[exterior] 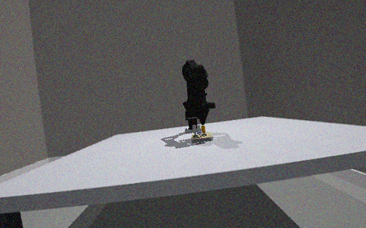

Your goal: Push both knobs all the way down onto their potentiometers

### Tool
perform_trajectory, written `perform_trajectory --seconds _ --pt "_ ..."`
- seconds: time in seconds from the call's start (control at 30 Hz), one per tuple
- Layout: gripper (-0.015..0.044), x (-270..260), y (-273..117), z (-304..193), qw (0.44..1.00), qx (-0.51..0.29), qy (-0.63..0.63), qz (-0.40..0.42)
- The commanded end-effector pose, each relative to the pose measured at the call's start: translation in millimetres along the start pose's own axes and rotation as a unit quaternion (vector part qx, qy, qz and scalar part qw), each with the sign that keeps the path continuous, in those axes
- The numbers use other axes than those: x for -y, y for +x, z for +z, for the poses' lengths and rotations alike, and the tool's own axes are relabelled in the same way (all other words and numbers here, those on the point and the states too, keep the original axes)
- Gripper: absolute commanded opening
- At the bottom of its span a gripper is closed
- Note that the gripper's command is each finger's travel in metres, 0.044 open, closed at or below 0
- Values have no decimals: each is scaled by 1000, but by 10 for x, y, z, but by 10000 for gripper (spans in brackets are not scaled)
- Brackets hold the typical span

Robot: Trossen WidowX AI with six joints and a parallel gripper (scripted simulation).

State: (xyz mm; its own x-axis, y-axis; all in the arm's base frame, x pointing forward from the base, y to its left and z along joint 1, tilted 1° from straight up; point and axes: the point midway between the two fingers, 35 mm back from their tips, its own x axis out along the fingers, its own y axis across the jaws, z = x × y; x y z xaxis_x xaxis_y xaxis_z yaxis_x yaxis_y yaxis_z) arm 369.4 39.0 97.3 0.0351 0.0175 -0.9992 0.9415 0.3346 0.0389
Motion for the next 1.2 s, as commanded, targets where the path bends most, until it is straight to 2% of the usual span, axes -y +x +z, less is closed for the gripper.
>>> perform_trajectory --seconds 0.0,0.07,0.37,0.63,0.83,1.17 --pt "0 3 -56 4 1000 1 2 -1" --pt "0 4 -89 3 1000 1 2 -1" --pt "236 19 -62 -4 1000 0 0 0" --pt "440 925 -318 -184 1000 0 0 -4" --pt "440 1595 -299 -332 1000 0 2 -8" --pt "440 1616 -296 -336 1000 0 2 -8"
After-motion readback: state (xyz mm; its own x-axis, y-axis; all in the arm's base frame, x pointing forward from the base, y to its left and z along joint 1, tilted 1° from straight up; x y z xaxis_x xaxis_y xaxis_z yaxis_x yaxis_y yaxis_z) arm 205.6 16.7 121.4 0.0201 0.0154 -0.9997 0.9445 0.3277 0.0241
